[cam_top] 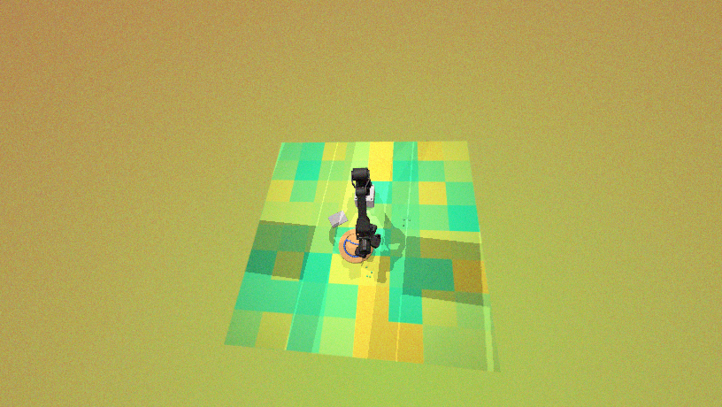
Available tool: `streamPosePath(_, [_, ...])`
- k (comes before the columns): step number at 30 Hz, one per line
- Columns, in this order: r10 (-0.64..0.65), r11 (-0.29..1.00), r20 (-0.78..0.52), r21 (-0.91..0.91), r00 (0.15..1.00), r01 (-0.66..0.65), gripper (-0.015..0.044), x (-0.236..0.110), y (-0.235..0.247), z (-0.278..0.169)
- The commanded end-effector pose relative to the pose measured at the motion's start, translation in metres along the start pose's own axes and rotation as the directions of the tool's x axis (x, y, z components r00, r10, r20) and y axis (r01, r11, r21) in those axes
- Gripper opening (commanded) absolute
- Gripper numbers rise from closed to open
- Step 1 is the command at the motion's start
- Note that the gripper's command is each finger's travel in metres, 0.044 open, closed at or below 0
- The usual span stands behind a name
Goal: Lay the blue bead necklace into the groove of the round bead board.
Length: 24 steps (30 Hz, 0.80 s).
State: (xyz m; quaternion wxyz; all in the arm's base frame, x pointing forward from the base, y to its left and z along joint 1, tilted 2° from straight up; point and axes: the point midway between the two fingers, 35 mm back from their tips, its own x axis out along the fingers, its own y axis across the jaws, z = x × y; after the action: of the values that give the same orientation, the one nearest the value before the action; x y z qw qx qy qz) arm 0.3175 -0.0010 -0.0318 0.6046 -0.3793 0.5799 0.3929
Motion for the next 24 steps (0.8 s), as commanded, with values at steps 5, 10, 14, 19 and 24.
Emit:
streamPosePath(5, [0.002,1.000,0.001,0.003,1.000,-0.002,0.0440,-0.0042,0.0004,-0.0002])
streamPosePath(10, [0.002,1.000,0.001,0.004,1.000,-0.002,0.0440,-0.0047,0.0004,-0.0002])
streamPosePath(14, [0.002,1.000,0.001,0.004,1.000,-0.002,0.0440,-0.0047,0.0004,-0.0002])
streamPosePath(19, [0.002,1.000,0.001,0.004,1.000,-0.002,0.0440,-0.0047,0.0004,-0.0002])
streamPosePath(24, [0.002,1.000,0.001,0.004,1.000,-0.002,0.0440,-0.0047,0.0004,-0.0002])
